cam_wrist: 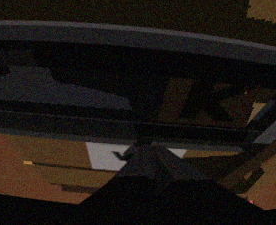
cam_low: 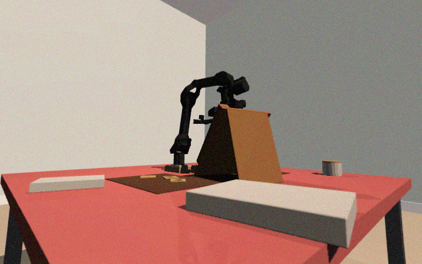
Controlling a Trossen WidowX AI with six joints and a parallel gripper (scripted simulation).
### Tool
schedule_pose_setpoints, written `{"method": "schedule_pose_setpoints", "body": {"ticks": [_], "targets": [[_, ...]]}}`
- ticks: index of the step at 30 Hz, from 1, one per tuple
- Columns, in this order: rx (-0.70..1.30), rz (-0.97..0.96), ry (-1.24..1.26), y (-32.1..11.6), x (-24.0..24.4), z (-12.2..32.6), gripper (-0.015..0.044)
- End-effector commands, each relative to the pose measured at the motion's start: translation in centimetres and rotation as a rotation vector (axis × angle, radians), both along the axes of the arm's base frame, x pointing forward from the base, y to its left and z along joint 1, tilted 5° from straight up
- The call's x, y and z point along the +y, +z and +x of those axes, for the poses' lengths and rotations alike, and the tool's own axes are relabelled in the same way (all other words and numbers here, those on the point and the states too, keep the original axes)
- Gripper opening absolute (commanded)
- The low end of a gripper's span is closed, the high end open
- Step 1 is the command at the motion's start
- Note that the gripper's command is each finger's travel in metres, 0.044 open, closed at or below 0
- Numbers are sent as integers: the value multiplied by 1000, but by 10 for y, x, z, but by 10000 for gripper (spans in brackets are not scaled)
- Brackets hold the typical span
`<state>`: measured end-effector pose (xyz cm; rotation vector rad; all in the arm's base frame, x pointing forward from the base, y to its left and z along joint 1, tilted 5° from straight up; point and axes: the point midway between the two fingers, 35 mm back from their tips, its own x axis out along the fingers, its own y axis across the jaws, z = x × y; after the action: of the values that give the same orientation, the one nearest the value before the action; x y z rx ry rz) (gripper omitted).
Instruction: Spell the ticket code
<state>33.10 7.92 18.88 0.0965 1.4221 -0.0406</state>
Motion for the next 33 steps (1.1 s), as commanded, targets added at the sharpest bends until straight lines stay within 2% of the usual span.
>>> {"method": "schedule_pose_setpoints", "body": {"ticks": [1,33], "targets": [[10,6,-3,-1,1,1,0],[9,6,-3,-14,1,12,0]]}}
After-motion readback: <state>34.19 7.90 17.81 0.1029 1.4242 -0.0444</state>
